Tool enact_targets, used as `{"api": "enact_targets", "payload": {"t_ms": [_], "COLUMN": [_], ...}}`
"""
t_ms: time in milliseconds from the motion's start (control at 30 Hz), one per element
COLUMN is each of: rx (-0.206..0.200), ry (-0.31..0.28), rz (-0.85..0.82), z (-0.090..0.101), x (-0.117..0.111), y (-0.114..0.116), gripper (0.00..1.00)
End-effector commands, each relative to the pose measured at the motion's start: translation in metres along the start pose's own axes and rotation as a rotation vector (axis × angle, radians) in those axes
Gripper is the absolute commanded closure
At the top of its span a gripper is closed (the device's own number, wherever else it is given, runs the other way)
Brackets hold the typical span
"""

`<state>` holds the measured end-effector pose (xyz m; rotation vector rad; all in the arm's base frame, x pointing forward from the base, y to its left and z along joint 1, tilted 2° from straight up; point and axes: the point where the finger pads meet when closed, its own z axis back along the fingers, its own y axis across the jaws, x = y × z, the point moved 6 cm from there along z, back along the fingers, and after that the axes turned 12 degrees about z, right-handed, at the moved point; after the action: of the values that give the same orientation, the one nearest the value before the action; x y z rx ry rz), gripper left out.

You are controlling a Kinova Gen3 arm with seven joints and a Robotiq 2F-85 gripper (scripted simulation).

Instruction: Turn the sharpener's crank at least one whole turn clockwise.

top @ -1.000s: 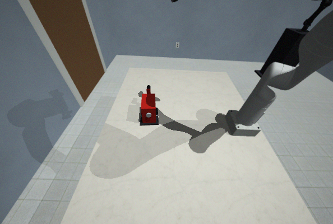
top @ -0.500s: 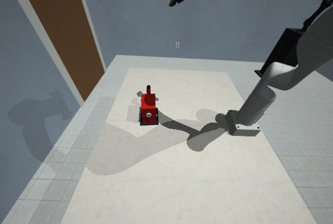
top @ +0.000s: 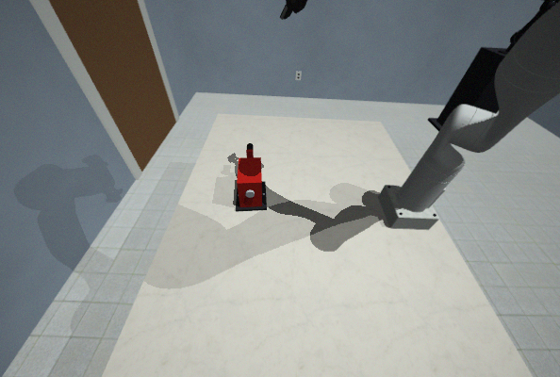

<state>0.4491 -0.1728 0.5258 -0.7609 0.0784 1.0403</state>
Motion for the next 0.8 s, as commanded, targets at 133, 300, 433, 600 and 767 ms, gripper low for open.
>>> {"api": "enact_targets", "payload": {"t_ms": [133, 300, 433, 600, 767], "rx": [0.021, 0.021, 0.046, 0.046, 0.069], "ry": [-0.019, -0.019, -0.040, -0.040, -0.061], "rz": [0.038, 0.037, 0.083, 0.081, 0.128], "z": [-0.013, -0.013, -0.027, -0.027, -0.041], "x": [0.007, 0.007, 0.016, 0.016, 0.025], "y": [-0.001, -0.001, -0.001, 0.000, -0.001], "gripper": [0.00, 0.00, 0.00, 0.00, 0.00]}}
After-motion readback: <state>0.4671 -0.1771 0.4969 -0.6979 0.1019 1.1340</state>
